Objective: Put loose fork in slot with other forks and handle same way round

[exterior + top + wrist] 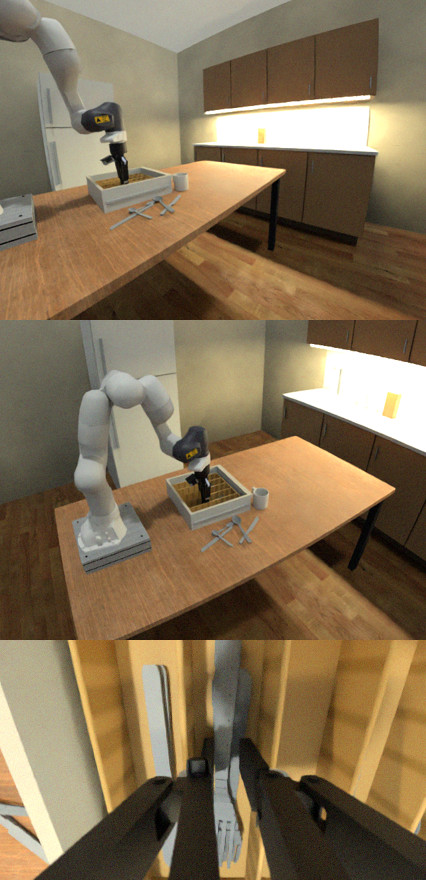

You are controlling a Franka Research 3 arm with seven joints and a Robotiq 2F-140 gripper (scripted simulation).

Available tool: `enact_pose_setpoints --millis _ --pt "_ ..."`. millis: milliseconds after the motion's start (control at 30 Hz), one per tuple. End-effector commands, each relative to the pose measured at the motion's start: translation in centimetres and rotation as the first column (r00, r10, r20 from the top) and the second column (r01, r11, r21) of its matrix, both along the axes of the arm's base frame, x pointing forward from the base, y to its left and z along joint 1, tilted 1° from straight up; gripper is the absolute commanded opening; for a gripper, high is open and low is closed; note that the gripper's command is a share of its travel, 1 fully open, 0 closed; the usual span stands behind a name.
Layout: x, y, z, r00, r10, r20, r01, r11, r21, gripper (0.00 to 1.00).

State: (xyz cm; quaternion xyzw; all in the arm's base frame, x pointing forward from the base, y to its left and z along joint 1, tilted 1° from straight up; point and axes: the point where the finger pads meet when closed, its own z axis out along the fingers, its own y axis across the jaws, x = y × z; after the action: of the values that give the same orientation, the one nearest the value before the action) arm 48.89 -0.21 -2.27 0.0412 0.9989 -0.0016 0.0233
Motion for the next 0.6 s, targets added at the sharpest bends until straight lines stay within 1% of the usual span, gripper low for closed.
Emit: enact_pose_setpoints --millis 0,233,367,500,567 --pt "0.2 0.0 0.1 1.000 -0.002 0.006 0.002 1.000 0.000 0.23" --pt "0.2 0.0 0.6 1.000 -0.002 0.006 0.002 1.000 0.000 0.23" --pt "0.2 0.0 1.7 1.000 -0.002 0.006 0.002 1.000 0.000 0.23" --pt "0.3 0.0 3.4 1.000 -0.002 0.006 0.002 1.000 0.000 0.23" --pt "0.3 0.0 3.4 1.000 -0.002 0.006 0.002 1.000 0.000 0.23"
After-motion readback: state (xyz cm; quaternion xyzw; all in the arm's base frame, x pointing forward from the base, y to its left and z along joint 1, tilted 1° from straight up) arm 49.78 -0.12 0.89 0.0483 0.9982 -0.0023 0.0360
